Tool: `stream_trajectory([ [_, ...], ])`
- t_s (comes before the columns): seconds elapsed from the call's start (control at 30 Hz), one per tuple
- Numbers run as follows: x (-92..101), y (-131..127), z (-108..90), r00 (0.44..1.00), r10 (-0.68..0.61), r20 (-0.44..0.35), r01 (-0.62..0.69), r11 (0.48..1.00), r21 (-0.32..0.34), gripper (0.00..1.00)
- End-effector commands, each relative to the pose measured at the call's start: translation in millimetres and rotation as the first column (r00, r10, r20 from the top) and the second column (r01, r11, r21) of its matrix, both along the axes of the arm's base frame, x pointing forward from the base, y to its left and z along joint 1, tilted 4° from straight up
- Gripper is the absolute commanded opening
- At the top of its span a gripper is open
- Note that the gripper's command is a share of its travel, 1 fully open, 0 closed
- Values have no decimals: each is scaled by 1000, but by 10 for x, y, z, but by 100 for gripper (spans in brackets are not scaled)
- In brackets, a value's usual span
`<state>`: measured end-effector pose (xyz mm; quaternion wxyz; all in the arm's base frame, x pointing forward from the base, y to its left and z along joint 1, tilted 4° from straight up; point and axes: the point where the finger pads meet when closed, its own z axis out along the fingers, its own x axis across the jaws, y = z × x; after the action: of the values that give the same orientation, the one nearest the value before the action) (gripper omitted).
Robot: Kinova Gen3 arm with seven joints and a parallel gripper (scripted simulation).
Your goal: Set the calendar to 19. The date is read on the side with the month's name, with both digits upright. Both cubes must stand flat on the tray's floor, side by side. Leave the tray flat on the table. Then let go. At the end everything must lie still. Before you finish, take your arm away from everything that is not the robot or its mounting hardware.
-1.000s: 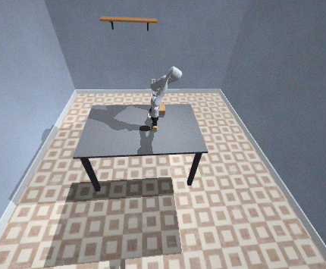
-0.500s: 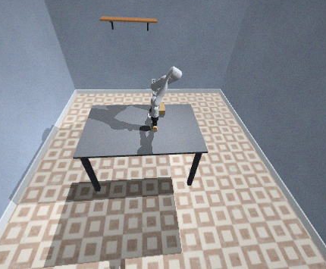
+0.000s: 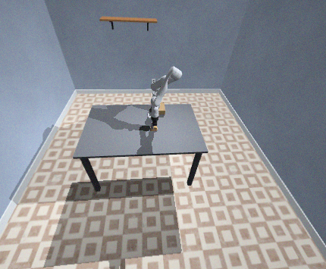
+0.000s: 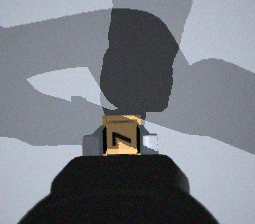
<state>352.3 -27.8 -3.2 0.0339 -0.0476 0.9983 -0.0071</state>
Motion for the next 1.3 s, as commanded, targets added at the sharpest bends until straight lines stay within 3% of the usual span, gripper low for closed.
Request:
stream_trajectory([
  [0.0,4,0,4,1000,0,1,0,1000,0,57],
  [0.47,4,0,4,1000,0,1,0,1000,0,57],
  [0.5,4,0,4,1000,0,1,0,1000,0,63],
  [0.67,4,0,4,1000,0,1,0,1000,0,69],
  [0.8,4,0,4,1000,0,1,0,1000,0,81],
  [0.93,4,0,4,1000,0,1,0,1000,0,81],
  [0.97,4,0,4,1000,0,1,0,1000,0,87],
  [1.27,4,0,4,1000,0,1,0,1000,0,87],
])
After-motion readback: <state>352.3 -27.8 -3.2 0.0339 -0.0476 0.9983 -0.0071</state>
